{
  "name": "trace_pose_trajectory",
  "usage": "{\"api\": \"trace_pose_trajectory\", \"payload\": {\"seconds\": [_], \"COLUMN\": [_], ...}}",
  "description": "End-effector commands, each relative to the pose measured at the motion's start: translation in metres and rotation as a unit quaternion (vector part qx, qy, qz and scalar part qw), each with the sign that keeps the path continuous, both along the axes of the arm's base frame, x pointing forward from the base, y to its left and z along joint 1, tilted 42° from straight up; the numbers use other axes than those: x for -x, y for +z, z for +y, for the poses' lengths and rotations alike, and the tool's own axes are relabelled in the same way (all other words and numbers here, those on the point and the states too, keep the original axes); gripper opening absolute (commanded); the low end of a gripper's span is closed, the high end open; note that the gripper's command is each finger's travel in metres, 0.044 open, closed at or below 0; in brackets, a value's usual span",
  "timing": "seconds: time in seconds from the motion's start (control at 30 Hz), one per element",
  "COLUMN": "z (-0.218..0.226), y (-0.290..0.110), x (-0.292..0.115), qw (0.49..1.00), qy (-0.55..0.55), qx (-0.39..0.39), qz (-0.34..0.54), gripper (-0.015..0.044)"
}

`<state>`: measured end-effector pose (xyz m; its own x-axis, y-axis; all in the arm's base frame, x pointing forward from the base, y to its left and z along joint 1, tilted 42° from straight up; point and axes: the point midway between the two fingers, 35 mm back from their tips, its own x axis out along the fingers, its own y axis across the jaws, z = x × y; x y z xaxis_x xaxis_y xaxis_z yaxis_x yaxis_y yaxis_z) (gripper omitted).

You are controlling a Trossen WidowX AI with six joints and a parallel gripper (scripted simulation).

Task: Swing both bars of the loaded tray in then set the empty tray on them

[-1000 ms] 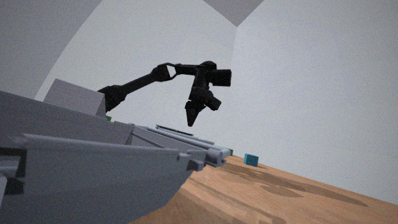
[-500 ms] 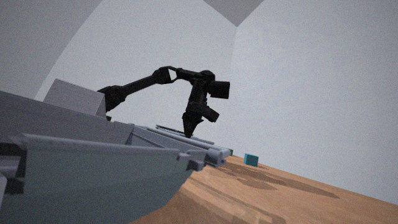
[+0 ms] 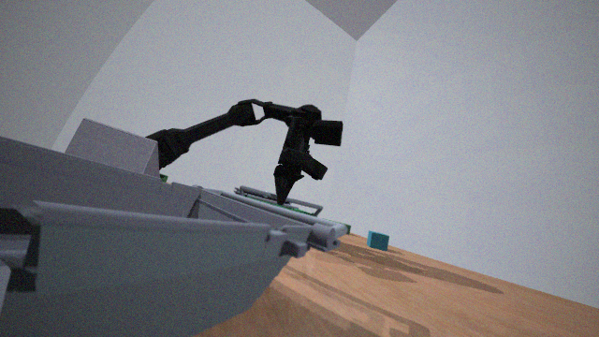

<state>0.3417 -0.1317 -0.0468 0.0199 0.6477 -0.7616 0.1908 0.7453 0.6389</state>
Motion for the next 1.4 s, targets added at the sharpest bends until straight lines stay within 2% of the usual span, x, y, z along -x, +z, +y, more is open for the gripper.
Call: {"api": "trace_pose_trajectory", "payload": {"seconds": [0.0,0.47,0.87,1.37], "z": [0.008,0.056,0.022,0.027], "y": [0.014,0.031,0.062,0.058], "x": [-0.006,-0.015,-0.014,-0.015], "qw": [1.000,1.000,1.000,1.000], "qy": [0.002,0.002,0.002,-0.001], "qx": [-0.004,-0.006,-0.005,-0.006], "qz": [-0.005,-0.005,-0.005,-0.005], "gripper": [0.0088,0.0088,0.0088,0.0088]}}
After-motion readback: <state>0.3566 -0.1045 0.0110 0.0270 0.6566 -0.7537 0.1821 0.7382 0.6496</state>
